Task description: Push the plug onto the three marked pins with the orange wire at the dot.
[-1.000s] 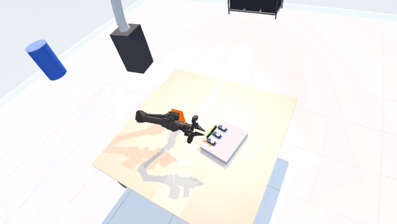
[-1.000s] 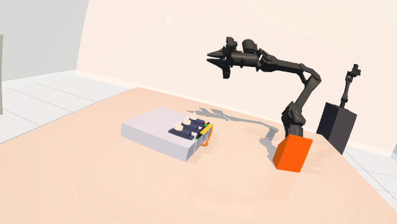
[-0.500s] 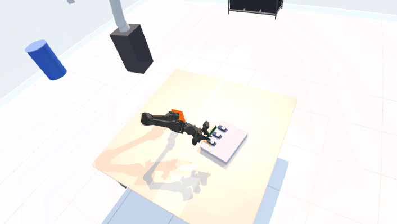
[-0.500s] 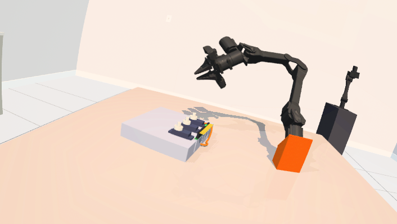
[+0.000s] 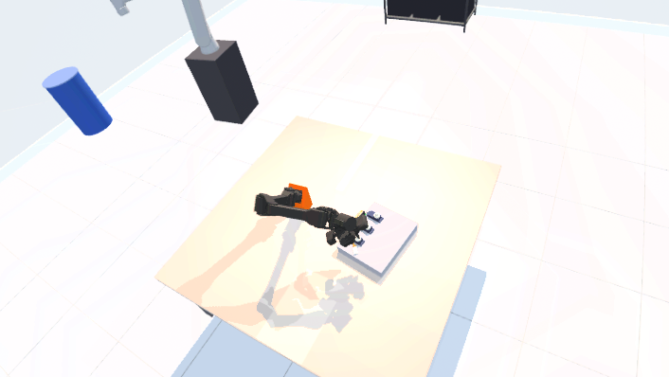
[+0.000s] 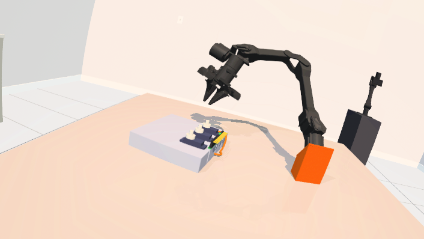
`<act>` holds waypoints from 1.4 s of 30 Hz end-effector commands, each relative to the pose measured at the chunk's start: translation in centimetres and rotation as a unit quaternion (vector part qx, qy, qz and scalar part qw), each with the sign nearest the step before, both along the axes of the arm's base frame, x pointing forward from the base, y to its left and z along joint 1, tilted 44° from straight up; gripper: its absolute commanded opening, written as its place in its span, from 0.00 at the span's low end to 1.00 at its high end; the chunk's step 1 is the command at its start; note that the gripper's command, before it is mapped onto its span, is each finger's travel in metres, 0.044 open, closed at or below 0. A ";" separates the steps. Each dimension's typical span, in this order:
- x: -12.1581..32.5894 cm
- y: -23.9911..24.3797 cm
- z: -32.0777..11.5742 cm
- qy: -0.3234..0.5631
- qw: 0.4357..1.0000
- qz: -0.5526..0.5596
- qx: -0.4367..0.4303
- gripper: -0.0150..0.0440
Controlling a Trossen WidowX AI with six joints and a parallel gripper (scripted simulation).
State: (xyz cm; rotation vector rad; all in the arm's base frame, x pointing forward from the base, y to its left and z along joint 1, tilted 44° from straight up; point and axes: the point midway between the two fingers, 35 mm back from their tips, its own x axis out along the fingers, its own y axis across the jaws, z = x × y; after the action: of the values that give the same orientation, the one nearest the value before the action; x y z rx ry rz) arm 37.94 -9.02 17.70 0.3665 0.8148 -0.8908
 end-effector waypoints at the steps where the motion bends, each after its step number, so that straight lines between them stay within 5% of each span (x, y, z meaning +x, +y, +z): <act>1: -0.1 -0.8 -1.3 0.041 0.998 -0.041 -0.013 0.45; 11: -0.7 -2.8 -3.4 0.136 0.979 -0.135 -0.071 0.45; 37: -0.8 -5.6 -6.2 0.138 0.978 -0.137 -0.073 0.45; 42: -0.8 -5.6 -6.2 0.138 0.978 -0.137 -0.073 0.33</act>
State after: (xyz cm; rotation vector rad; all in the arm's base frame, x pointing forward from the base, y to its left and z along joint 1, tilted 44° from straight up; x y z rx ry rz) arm 37.17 -14.55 11.68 0.2356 0.9561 -1.2715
